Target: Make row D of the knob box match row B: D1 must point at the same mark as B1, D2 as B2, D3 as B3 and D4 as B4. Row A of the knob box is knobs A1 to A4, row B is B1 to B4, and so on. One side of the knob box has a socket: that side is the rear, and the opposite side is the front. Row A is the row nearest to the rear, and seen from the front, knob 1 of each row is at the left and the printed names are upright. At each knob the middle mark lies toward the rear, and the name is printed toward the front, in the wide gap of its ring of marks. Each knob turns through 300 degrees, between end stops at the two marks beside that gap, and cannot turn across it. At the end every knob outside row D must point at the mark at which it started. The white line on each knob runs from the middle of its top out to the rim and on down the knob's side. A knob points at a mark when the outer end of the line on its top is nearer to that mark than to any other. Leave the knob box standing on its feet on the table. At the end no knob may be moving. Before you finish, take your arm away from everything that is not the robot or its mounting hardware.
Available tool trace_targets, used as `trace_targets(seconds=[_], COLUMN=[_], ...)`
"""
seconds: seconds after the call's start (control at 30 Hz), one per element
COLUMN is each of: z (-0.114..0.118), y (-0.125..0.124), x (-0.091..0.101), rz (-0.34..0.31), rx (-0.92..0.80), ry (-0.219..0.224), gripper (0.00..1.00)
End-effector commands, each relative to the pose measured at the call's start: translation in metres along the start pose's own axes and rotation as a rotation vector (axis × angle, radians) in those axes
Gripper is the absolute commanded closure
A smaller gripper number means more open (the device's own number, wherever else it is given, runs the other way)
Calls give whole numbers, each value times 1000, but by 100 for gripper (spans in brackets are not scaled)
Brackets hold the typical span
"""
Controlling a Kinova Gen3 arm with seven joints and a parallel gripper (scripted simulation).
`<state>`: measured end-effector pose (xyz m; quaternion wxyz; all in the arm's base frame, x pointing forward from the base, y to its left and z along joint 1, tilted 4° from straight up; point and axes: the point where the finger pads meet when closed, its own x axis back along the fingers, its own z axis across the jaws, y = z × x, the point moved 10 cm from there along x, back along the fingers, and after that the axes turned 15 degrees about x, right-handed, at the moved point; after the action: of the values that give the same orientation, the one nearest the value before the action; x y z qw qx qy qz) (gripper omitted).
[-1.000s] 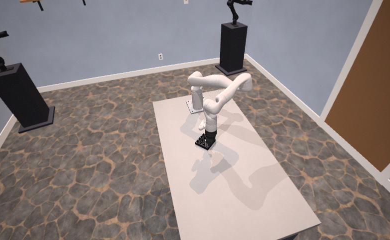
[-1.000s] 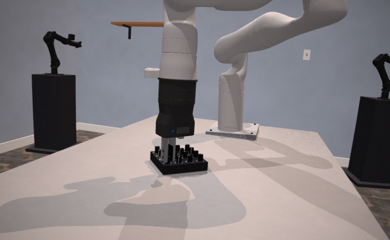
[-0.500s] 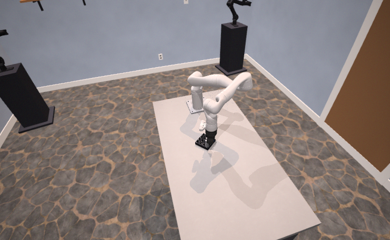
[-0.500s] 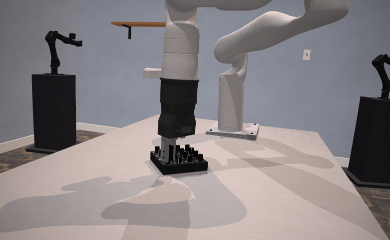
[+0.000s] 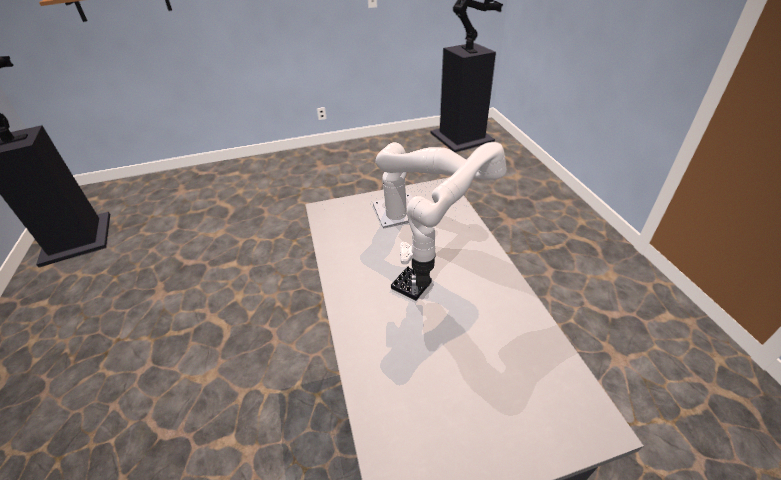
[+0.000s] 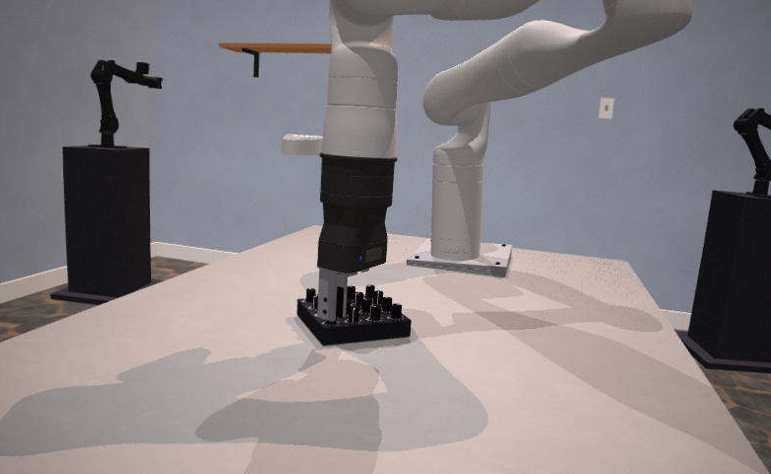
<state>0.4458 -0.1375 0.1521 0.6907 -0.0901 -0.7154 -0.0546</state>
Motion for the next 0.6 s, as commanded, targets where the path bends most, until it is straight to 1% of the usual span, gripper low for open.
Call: trace_targets(seconds=[0.0, 0.2, 0.27, 0.57], z=[0, 0, 0, 0], y=[0, 0, 0, 0], x=[1, 1, 1, 1], rz=[-1, 0, 0, 0], rx=[36, 145, 145, 310], ry=[-3, -3, -3, -3], gripper=[70, 70, 70, 70])
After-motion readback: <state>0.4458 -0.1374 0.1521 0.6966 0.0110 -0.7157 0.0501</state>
